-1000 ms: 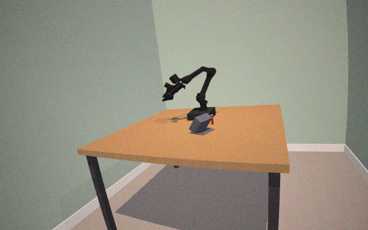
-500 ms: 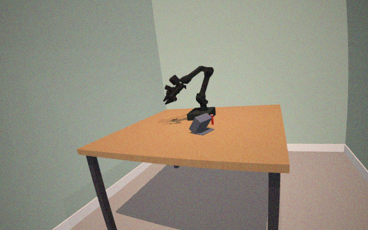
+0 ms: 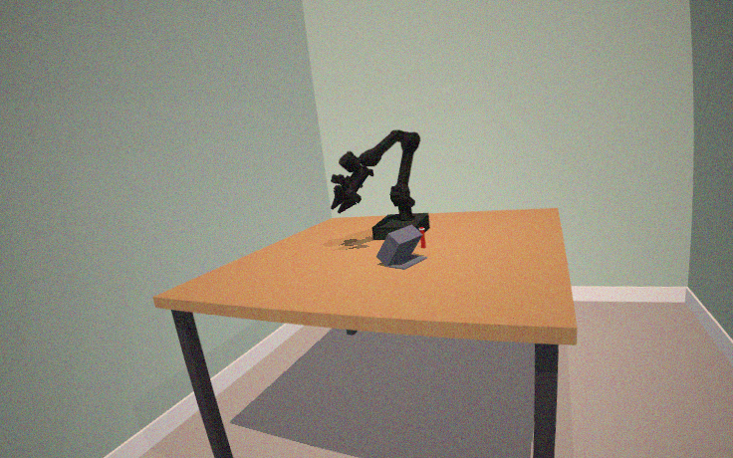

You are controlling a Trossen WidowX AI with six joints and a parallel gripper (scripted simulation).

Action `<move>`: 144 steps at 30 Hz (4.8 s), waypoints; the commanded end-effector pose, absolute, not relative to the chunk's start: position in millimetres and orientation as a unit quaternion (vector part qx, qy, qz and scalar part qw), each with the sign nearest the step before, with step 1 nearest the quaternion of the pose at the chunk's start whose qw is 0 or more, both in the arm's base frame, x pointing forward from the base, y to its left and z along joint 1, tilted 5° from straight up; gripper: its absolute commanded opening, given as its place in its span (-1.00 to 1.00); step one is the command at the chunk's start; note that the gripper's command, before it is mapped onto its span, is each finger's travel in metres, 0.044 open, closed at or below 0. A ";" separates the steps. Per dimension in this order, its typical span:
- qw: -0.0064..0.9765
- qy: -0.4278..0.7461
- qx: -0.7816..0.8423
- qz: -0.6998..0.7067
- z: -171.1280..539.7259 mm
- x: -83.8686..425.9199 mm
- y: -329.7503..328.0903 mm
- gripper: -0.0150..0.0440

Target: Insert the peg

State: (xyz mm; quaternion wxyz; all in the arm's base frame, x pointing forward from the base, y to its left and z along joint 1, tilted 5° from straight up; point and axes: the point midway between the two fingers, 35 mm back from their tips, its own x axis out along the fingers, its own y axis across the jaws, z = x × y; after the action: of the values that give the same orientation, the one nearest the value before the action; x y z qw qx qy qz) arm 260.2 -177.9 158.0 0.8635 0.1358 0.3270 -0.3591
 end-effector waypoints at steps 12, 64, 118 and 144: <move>0.863 0.376 0.171 -0.292 144.2 287.7 -124.3 1.00; 0.780 0.583 0.185 -0.133 106.1 279.8 80.7 1.00; 0.728 0.656 0.155 -0.127 49.1 244.9 146.0 1.00; 0.729 0.653 0.157 -0.129 37.7 246.0 145.5 -0.33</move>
State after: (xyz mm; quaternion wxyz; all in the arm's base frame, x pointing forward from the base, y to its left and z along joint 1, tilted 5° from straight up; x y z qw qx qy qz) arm 245.8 145.3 37.1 0.7291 0.1564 0.6536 -0.1292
